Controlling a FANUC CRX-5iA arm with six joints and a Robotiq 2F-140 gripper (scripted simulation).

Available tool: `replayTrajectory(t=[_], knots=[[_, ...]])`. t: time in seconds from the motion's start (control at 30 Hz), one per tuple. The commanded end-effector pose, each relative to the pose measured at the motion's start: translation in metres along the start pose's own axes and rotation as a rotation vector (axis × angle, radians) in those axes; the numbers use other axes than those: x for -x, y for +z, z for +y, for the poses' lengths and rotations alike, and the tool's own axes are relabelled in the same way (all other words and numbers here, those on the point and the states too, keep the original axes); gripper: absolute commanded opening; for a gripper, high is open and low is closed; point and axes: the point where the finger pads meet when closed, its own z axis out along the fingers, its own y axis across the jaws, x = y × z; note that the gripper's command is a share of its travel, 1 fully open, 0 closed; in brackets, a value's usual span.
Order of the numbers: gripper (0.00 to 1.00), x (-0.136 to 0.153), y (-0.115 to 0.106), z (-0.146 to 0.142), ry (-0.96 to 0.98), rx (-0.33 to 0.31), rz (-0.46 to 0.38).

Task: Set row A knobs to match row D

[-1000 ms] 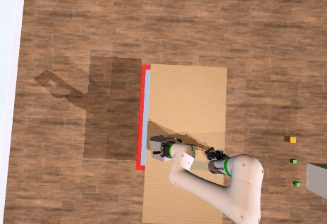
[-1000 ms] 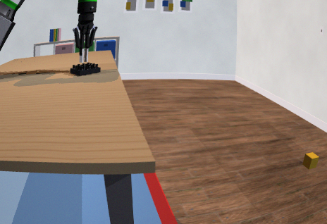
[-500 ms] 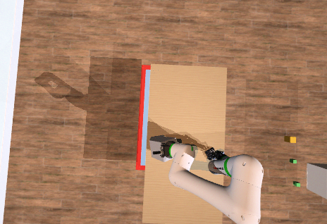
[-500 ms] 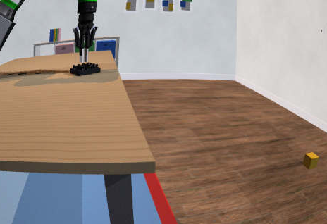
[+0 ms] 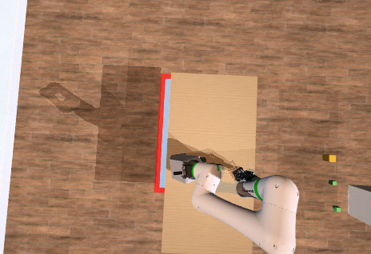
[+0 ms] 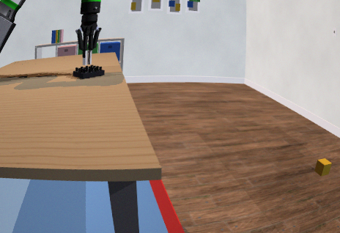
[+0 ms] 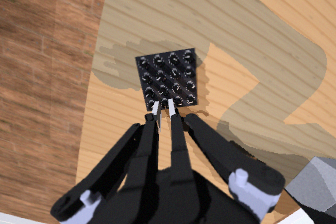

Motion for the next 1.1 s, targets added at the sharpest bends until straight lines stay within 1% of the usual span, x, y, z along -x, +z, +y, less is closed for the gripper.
replayTrajectory(t=[0.0,0.67,1.07], knots=[[0.12,0.000,0.000,0.000,0.000,0.000,0.000],[0.12,0.000,0.013,0.000,0.000,0.000,0.000],[0.12,0.000,0.014,0.000,0.000,0.000,0.000]])
